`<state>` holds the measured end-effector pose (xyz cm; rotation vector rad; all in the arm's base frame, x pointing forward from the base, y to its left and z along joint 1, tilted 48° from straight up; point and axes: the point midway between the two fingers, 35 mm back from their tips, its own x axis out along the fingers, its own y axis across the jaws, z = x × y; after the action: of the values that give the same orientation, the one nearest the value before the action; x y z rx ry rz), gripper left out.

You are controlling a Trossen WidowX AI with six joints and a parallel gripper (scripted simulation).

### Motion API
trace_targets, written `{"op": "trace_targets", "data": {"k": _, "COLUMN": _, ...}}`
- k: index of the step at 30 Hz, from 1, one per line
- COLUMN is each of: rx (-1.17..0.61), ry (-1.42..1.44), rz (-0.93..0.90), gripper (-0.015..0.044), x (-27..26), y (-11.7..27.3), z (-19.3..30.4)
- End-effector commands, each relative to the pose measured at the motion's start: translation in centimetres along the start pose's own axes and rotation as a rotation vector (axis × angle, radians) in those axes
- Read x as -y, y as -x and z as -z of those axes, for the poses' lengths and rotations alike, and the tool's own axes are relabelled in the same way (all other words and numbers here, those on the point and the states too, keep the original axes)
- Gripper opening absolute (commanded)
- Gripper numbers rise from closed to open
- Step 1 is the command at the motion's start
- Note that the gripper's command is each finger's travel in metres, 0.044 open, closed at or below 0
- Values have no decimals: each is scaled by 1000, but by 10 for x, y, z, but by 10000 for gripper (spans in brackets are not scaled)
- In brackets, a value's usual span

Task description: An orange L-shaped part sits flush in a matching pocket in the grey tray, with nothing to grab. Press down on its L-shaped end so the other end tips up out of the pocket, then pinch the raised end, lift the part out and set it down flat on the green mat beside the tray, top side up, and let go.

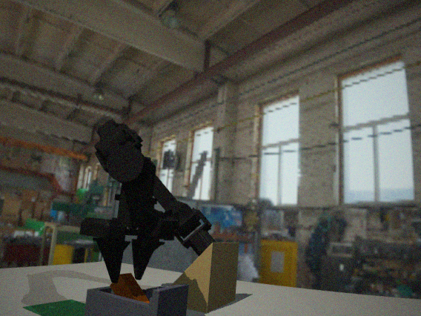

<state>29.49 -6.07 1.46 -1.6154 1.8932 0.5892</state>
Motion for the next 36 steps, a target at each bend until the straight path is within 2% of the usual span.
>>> {"op": "trace_targets", "data": {"k": 1, "rx": -6, "ry": 10, "rz": -5, "gripper": 280, "x": -2, "y": -9, "z": 0}}
{"op": "trace_targets", "data": {"k": 12, "rx": -8, "ry": 10, "rz": -5, "gripper": 280, "x": -3, "y": -21, "z": 1}}
{"op": "trace_targets", "data": {"k": 17, "rx": -3, "ry": 0, "rz": -2, "gripper": 149, "x": -1, "y": -18, "z": 1}}
{"op": "trace_targets", "data": {"k": 27, "rx": -3, "ry": 0, "rz": -2, "gripper": 82, "x": -1, "y": -18, "z": 1}}
{"op": "trace_targets", "data": {"k": 30, "rx": -3, "ry": 0, "rz": -2, "gripper": 3, "x": -1, "y": -18, "z": 1}}
{"op": "trace_targets", "data": {"k": 36, "rx": -3, "ry": 0, "rz": -2, "gripper": 0, "x": -1, "y": -17, "z": 1}}
